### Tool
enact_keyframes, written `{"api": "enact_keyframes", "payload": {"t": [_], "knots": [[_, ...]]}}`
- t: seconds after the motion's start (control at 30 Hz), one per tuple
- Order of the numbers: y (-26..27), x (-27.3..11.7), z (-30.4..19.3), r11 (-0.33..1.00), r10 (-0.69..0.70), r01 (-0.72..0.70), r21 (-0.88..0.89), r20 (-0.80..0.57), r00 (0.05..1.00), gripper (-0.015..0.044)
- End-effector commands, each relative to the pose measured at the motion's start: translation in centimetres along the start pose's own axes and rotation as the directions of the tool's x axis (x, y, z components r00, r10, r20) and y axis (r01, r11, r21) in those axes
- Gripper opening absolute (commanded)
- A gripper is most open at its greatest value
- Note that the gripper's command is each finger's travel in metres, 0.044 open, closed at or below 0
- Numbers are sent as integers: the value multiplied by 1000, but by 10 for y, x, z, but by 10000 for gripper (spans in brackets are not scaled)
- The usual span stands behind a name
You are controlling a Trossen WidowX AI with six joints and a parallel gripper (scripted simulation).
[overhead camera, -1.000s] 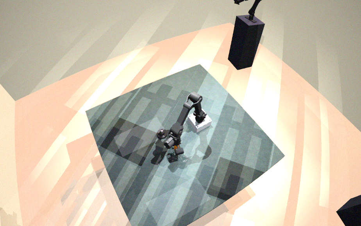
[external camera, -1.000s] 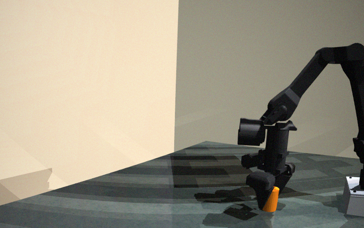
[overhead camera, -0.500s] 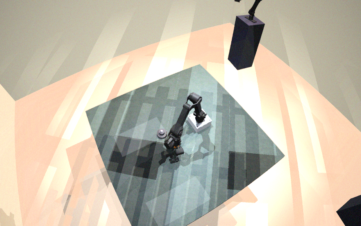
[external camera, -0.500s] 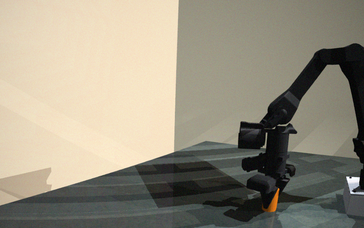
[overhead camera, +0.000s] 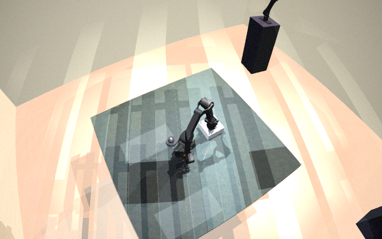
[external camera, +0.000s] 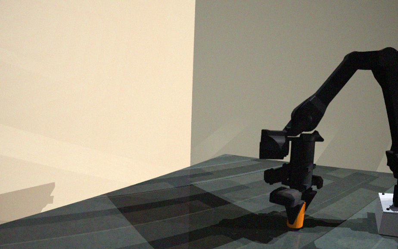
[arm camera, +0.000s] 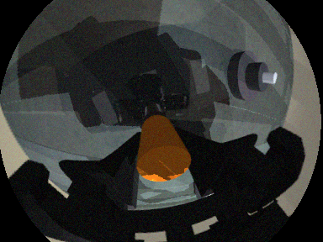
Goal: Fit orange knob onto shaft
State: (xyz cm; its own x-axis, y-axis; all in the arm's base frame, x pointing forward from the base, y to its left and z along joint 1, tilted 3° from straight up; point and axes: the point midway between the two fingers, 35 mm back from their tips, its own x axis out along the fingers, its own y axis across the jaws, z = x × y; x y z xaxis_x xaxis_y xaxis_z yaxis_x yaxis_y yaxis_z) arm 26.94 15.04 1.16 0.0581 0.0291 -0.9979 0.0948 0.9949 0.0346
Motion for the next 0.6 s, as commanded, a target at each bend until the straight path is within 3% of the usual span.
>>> {"api": "enact_keyframes", "payload": {"t": [0.0,0.57], "knots": [[3,-16,4,1000,7,-7,4,12,1000,0],[6,-67,8,1000,7,-7,4,12,1000,0]]}}
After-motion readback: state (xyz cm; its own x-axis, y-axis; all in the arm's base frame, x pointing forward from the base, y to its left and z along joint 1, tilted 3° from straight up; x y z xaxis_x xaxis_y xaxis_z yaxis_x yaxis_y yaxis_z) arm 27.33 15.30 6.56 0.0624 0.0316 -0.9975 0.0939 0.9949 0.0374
